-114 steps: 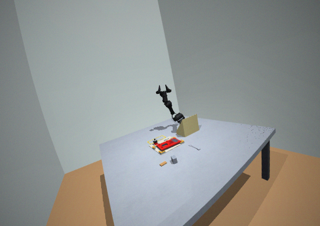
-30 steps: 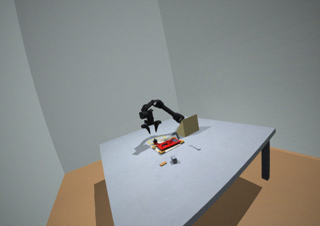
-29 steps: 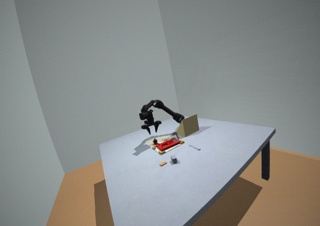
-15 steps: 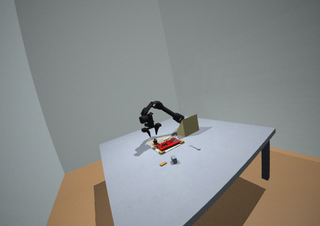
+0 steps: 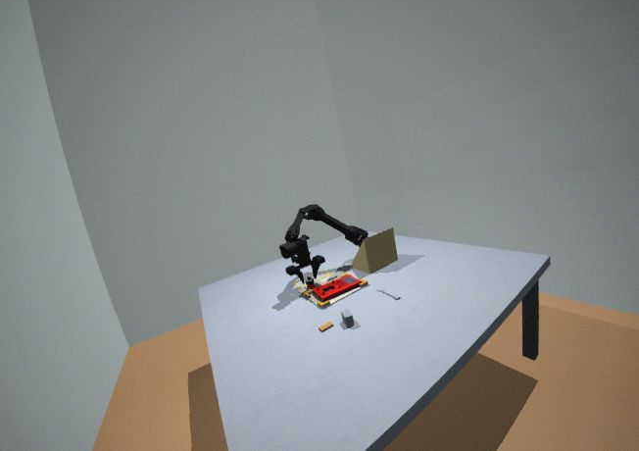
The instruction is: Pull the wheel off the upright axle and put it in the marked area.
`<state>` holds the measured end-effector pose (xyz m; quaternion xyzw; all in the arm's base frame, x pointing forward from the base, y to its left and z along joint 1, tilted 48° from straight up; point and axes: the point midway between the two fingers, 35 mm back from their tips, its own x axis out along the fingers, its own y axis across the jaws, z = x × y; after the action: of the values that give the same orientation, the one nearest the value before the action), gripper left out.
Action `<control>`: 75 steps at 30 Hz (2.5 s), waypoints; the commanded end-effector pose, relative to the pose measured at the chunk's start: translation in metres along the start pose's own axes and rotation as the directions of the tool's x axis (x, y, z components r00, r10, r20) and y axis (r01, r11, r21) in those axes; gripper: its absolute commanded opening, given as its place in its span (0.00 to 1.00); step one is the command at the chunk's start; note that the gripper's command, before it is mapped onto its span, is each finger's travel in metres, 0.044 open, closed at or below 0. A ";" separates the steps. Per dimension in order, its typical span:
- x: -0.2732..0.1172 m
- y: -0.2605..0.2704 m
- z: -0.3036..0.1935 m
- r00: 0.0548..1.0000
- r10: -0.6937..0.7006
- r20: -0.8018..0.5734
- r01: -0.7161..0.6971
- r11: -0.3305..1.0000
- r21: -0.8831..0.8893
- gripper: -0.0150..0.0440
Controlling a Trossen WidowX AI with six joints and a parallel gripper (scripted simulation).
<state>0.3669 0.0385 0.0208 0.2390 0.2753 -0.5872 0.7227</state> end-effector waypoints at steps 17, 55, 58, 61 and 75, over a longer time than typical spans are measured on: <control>-0.002 0.000 0.000 1.000 0.000 0.000 0.000 1.000 0.000 0.26; -0.014 0.000 -0.001 1.000 0.000 0.000 0.000 1.000 -0.003 0.25; -0.015 0.000 -0.001 1.000 0.000 0.000 0.000 1.000 -0.003 0.25; -0.016 0.000 -0.001 1.000 0.001 0.000 -0.001 1.000 -0.003 0.25; -0.020 0.000 -0.001 1.000 0.001 0.001 -0.001 1.000 -0.004 0.25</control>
<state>0.3629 0.0493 0.0320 0.2335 0.2766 -0.5895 0.7222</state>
